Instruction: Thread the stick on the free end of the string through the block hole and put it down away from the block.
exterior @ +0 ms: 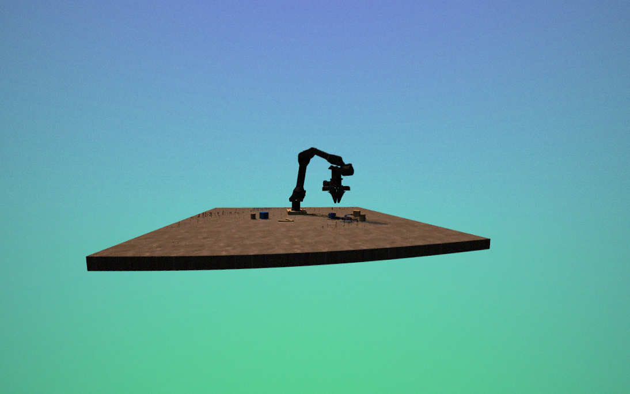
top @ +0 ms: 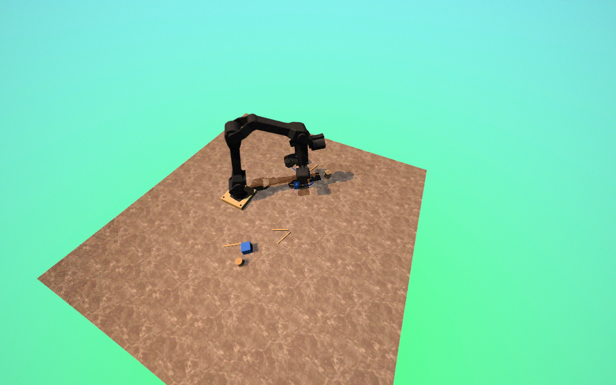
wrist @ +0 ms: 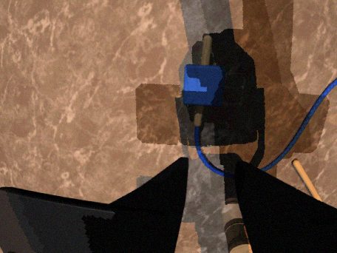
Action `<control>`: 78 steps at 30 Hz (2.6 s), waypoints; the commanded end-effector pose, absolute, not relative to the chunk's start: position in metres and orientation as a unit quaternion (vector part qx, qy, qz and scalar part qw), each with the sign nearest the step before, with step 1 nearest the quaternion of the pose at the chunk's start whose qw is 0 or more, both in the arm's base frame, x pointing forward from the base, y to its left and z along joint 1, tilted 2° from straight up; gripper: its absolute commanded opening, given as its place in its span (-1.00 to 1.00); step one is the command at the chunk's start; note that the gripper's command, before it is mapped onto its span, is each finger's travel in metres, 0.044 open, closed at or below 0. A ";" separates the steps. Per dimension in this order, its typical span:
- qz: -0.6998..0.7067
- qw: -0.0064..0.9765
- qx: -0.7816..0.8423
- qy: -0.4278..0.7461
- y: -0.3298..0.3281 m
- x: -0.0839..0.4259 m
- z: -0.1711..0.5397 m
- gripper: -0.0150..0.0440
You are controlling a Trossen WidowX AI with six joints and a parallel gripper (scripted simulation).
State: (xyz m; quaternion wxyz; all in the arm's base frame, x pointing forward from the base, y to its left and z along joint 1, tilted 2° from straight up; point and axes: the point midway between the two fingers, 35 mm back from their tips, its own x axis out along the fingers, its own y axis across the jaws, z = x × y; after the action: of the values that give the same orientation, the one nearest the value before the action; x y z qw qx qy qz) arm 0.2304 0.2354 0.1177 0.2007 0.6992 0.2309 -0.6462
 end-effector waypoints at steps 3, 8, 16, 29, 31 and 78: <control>-0.653 0.179 0.705 0.210 0.235 0.229 0.118 -0.08; -0.686 0.013 0.726 0.053 0.230 0.223 0.118 -0.08; -0.657 -0.258 0.676 -0.212 0.222 0.212 0.117 -0.08; -0.506 -0.516 0.504 -0.473 0.212 0.198 0.116 -0.08; -0.479 -0.542 0.475 -0.500 0.211 0.197 0.115 -0.08; -0.214 -0.692 0.195 -0.662 0.203 0.187 0.098 -0.08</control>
State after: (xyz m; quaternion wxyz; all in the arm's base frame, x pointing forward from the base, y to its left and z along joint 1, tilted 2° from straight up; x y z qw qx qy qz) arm 0.1872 0.2043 0.1054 0.6929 -0.1952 0.6590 0.2178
